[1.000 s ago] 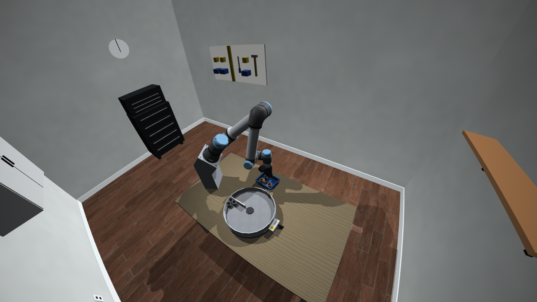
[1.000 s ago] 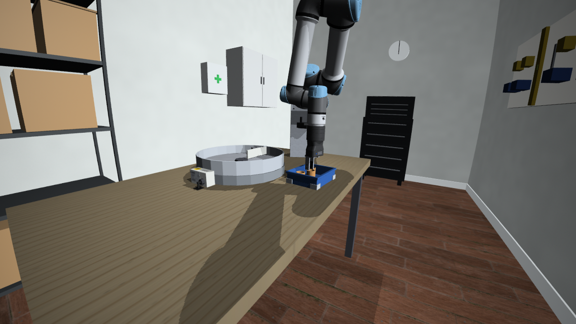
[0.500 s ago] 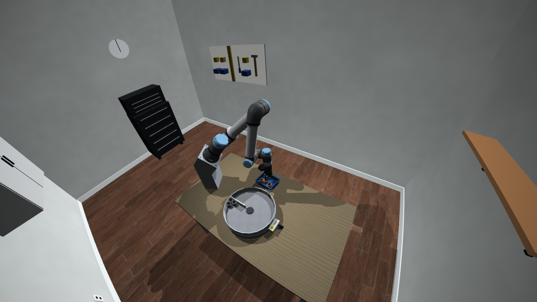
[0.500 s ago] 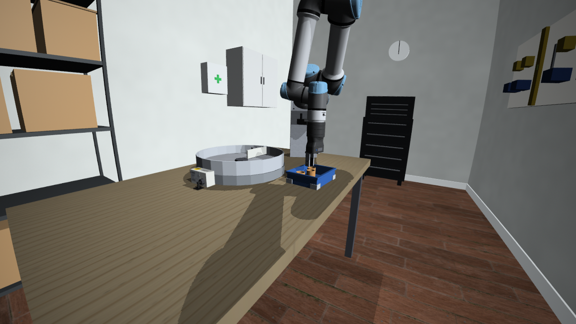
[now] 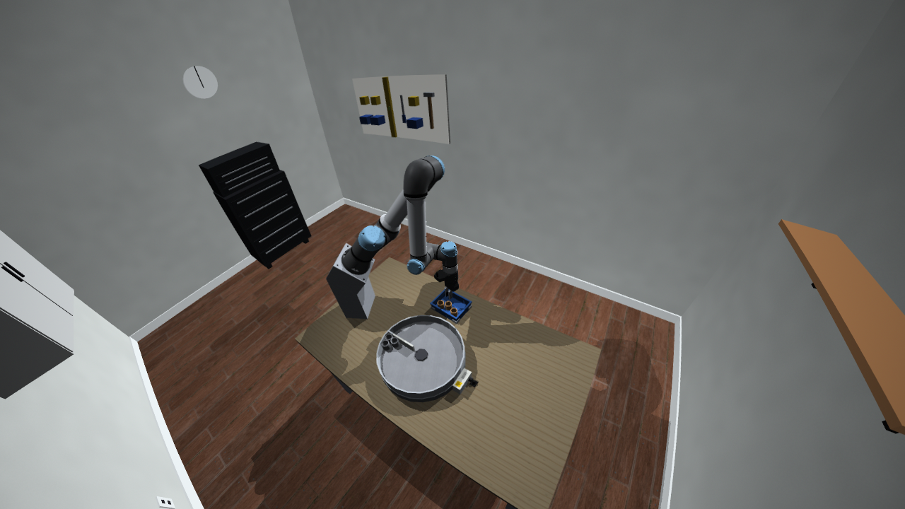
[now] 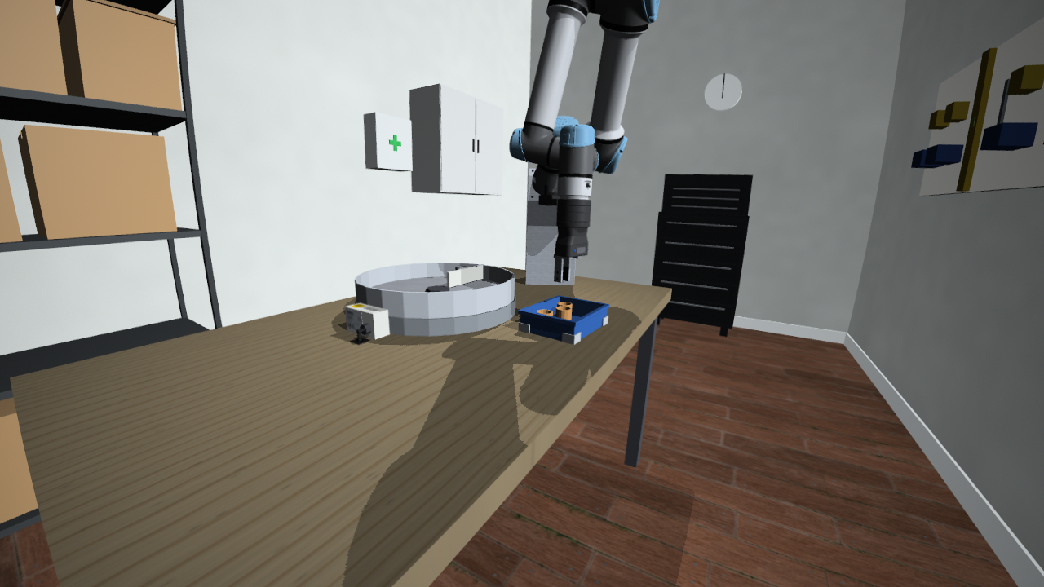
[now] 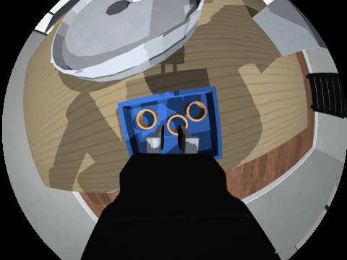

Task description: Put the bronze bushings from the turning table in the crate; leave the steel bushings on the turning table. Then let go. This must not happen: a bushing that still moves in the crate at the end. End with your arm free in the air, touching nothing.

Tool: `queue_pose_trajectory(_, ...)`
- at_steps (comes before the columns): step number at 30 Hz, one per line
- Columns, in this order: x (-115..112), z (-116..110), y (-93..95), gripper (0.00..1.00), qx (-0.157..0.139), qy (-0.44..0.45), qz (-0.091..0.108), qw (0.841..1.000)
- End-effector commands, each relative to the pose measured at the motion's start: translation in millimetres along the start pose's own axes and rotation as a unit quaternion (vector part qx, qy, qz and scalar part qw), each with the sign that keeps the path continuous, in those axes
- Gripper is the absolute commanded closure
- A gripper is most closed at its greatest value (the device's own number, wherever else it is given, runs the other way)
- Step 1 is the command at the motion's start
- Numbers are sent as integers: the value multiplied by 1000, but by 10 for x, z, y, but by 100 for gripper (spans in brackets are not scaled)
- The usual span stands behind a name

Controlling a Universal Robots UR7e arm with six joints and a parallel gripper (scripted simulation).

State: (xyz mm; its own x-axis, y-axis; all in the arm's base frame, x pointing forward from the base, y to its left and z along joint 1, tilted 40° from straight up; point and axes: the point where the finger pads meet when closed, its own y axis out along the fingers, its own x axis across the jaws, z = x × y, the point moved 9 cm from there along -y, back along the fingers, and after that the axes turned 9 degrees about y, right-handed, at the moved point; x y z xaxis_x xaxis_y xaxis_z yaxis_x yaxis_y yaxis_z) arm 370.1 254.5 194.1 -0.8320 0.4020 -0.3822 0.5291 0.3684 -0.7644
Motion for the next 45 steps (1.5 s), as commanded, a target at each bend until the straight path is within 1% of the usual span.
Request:
queue_pose_trajectory(1,-3,-7,-336,53,-1,-1,1,1000)
queue_pose_trajectory(3,-2,-6,-568,53,-1,-1,1,1000)
queue_pose_trajectory(45,-4,-9,-571,53,-2,-1,2,1000)
